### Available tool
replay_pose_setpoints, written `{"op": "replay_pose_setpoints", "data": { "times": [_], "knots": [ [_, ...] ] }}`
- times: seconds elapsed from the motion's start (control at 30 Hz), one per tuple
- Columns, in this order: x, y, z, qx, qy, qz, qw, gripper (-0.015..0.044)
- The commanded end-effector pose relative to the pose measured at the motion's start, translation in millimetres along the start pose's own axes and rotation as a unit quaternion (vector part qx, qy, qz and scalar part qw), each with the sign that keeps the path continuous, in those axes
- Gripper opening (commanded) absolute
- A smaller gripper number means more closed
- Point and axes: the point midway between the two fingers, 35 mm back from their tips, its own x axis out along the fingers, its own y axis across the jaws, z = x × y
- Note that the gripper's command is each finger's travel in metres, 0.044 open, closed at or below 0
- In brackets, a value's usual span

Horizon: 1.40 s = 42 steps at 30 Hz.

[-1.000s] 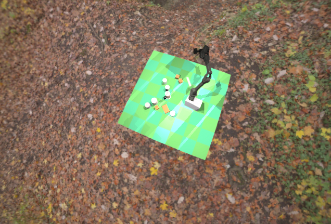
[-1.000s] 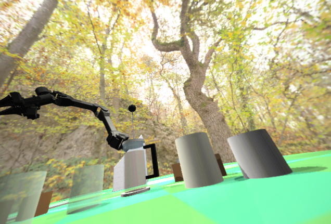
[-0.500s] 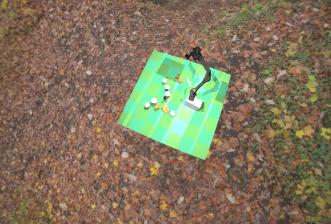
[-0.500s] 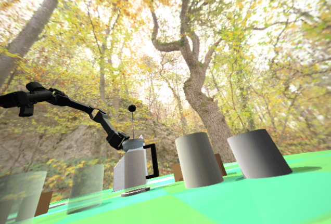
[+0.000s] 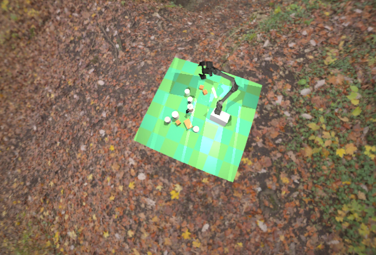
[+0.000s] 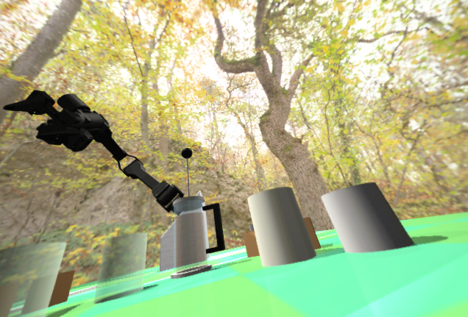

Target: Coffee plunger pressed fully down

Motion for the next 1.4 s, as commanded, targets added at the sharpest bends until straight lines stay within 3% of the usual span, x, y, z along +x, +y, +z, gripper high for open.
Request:
{"op": "replay_pose_setpoints", "data": {
  "times": [0.0,0.17,0.37,0.53,0.77,1.13,1.37],
  "knots": [
    [-7.7,-41.0,-60.6,-0.181,0.046,-0.020,0.982,0.0440],
    [-26.7,-86.9,-115.3,-0.370,0.094,-0.016,0.924,0.0440],
    [-59.5,-145.4,-164.4,-0.584,0.135,0.014,0.800,0.0440],
    [-91.3,-194.3,-190.6,-0.736,0.150,0.058,0.658,0.0440],
    [-131.3,-257.2,-204.6,-0.895,0.125,0.133,0.408,0.0440],
    [-97.2,-301.6,-183.7,-0.899,0.124,0.136,0.398,0.0440],
    [-94.4,-302.6,-185.3,-0.899,0.125,0.136,0.398,0.0440]
  ]
}}
